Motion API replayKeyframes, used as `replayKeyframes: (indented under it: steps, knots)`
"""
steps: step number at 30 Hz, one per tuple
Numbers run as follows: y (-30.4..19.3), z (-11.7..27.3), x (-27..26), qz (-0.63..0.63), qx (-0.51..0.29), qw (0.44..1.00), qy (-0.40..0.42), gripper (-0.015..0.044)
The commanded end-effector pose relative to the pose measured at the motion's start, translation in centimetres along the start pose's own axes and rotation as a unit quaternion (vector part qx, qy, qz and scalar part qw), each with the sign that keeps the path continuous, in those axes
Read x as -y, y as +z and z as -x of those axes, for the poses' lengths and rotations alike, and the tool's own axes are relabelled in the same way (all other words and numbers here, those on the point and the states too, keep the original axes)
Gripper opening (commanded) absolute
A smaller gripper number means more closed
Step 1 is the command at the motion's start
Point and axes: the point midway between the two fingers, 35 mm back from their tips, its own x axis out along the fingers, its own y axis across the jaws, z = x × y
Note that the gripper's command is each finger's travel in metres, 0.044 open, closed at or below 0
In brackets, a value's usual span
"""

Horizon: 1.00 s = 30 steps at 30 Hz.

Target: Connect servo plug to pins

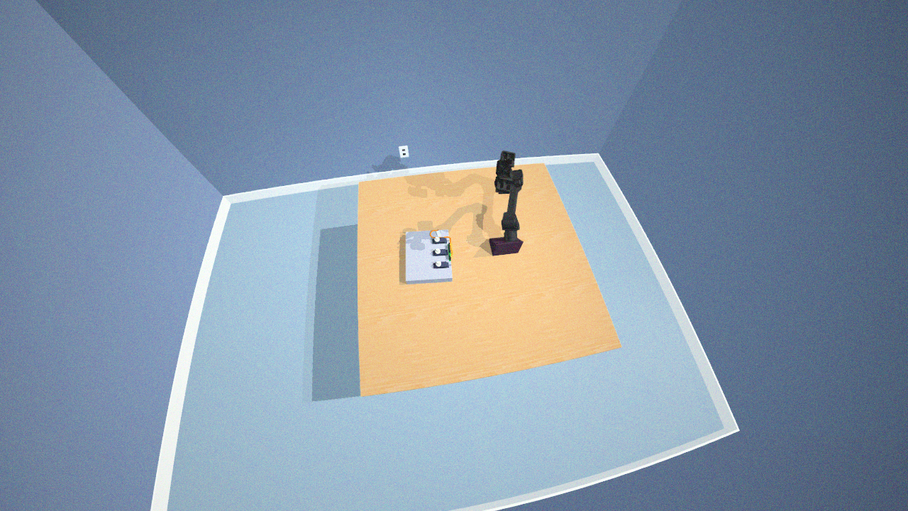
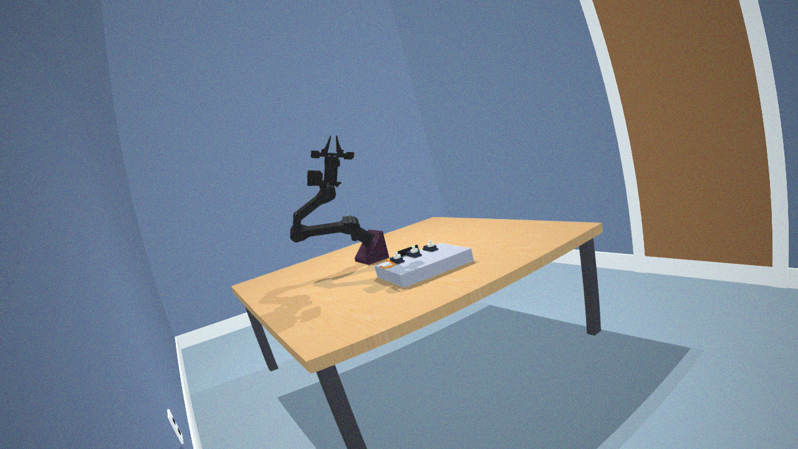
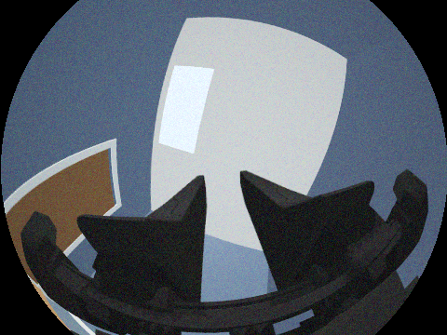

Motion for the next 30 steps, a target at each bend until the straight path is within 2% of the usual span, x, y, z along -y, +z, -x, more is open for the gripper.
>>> replayKeyframes:
  steps: [1,15,30]
  knots:
    - [-1.8,0.4,-0.4,-0.031,-0.036,0.999,0.015,0.0115]
    - [-7.7,2.6,-1.9,-0.127,-0.158,0.978,0.044,0.0115]
    - [-13.5,6.5,-2.8,-0.223,-0.295,0.928,0.036,0.0115]
